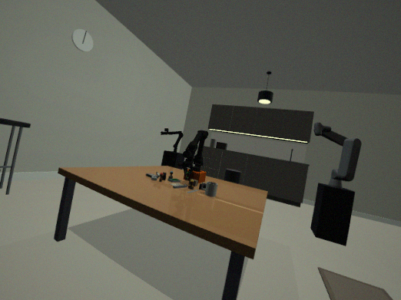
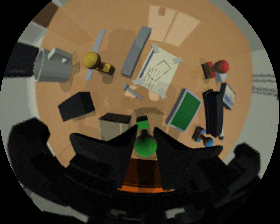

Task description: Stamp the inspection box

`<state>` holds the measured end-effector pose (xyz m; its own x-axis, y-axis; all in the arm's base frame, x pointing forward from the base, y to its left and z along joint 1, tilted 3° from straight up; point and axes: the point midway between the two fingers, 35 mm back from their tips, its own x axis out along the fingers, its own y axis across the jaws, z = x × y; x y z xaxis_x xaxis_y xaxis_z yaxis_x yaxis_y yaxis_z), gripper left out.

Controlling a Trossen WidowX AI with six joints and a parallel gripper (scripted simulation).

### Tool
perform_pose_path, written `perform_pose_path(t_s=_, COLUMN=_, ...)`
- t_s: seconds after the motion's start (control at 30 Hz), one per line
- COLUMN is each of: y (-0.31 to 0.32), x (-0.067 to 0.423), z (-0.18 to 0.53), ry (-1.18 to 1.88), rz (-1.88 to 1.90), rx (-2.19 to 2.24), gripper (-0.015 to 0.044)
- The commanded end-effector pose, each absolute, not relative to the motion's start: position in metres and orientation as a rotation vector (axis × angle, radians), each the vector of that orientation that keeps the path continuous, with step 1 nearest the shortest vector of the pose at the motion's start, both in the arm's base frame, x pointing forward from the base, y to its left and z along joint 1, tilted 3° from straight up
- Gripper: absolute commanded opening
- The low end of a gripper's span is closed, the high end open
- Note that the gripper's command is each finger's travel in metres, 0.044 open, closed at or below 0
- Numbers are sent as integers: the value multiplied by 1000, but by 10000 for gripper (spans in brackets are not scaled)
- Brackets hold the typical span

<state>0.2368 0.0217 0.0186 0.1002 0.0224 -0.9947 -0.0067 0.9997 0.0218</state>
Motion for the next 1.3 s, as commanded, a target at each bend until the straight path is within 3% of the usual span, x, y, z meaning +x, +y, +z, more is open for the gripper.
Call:
perform_pose_path(t_s=0.0, y=21, x=237, z=21, ry=1467, rz=22, rx=10, gripper=0)
perform_pose_path(t_s=1.27, y=21, x=235, z=40, ry=1466, rz=21, rx=9, gripper=0)
